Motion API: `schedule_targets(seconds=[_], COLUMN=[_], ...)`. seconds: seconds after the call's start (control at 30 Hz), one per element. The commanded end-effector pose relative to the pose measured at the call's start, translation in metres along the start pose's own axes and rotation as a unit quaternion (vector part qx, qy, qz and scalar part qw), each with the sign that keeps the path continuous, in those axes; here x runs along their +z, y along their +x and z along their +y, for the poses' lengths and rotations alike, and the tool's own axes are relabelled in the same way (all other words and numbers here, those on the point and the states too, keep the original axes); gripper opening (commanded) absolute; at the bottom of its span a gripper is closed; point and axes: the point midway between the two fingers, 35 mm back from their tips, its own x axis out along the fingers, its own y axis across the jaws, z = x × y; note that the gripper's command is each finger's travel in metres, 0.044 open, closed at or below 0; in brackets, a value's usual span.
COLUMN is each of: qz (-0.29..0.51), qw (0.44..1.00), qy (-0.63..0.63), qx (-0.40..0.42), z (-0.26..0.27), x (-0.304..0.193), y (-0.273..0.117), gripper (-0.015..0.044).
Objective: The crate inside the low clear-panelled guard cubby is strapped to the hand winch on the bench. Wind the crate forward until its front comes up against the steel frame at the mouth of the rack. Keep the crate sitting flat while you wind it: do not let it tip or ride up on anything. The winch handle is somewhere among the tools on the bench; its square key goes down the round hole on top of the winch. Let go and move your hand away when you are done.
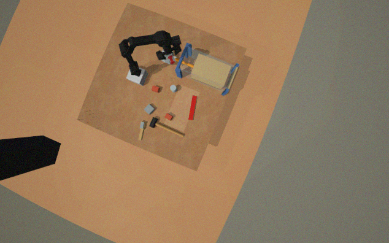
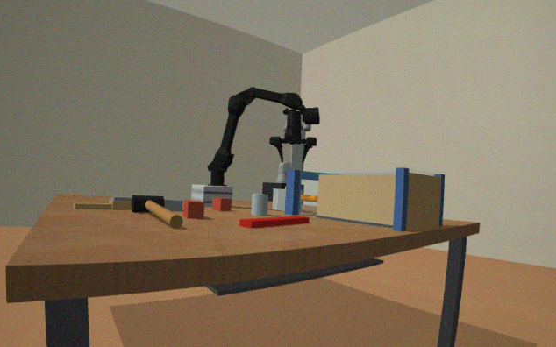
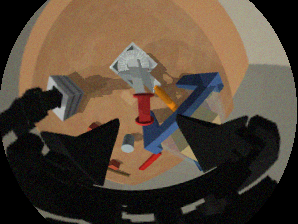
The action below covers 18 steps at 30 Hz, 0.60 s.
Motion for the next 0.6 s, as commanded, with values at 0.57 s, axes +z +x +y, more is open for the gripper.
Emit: schedule_targets(seconds=[0.57], qz=[-0.001], qw=[1.0], qy=[0.002], qx=[0.007], z=[0.0], x=[0.0], y=[0.038], gripper=[0.044])
